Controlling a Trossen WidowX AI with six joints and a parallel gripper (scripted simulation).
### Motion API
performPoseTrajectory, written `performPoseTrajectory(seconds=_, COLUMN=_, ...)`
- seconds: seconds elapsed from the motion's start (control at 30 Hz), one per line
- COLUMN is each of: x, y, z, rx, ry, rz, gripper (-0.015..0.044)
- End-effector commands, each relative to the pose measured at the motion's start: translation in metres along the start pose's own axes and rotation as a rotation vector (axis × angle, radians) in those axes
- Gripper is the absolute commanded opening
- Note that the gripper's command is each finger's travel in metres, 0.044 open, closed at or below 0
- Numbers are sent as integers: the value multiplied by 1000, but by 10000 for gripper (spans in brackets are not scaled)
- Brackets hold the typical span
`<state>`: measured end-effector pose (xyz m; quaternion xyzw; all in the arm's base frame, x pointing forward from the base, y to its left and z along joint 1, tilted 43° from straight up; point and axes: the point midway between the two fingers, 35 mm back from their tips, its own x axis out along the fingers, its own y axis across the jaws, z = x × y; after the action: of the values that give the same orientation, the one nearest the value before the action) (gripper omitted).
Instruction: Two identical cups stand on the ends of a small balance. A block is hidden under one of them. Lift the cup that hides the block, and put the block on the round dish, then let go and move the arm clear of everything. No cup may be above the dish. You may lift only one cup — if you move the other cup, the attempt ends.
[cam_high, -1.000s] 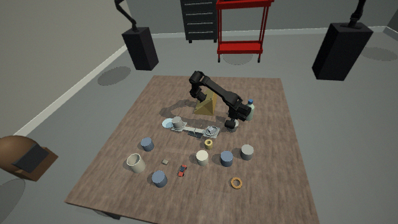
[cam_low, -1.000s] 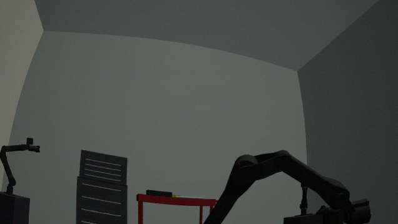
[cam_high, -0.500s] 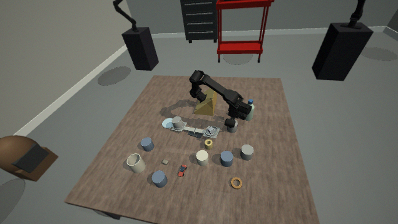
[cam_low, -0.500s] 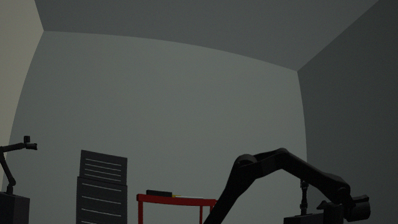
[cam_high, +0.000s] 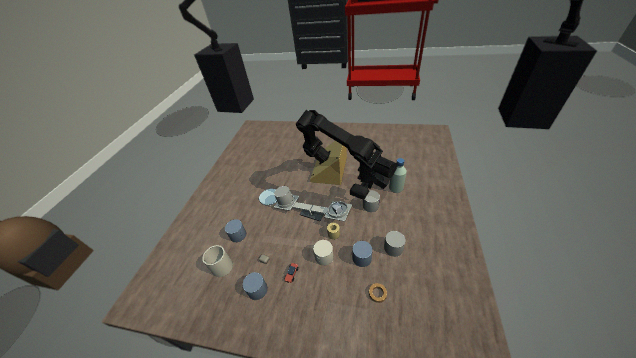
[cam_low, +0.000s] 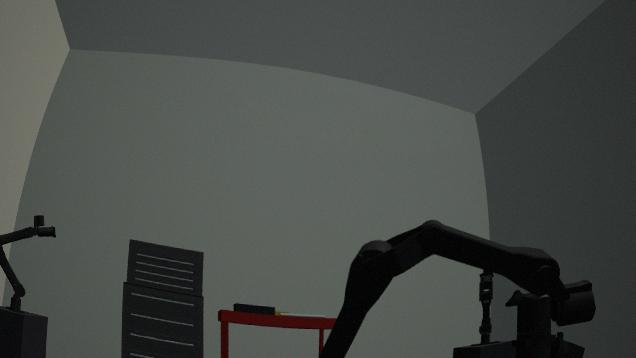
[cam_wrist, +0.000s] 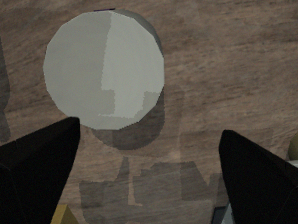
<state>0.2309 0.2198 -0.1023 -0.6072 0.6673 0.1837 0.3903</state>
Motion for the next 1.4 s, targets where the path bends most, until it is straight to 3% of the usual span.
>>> performPoseTrajectory(seconds=0.0, x=-13, y=-39, z=-20, rx=159, ry=-8, rz=-4, gripper=260)
performPoseTrajectory(seconds=0.33, x=-28, y=-109, z=-75, rx=483, ry=2, rz=-10, gripper=260)
performPoseTrajectory(seconds=1.37, x=14, y=-111, z=-76, rx=489, ry=3, rz=-12, gripper=260)
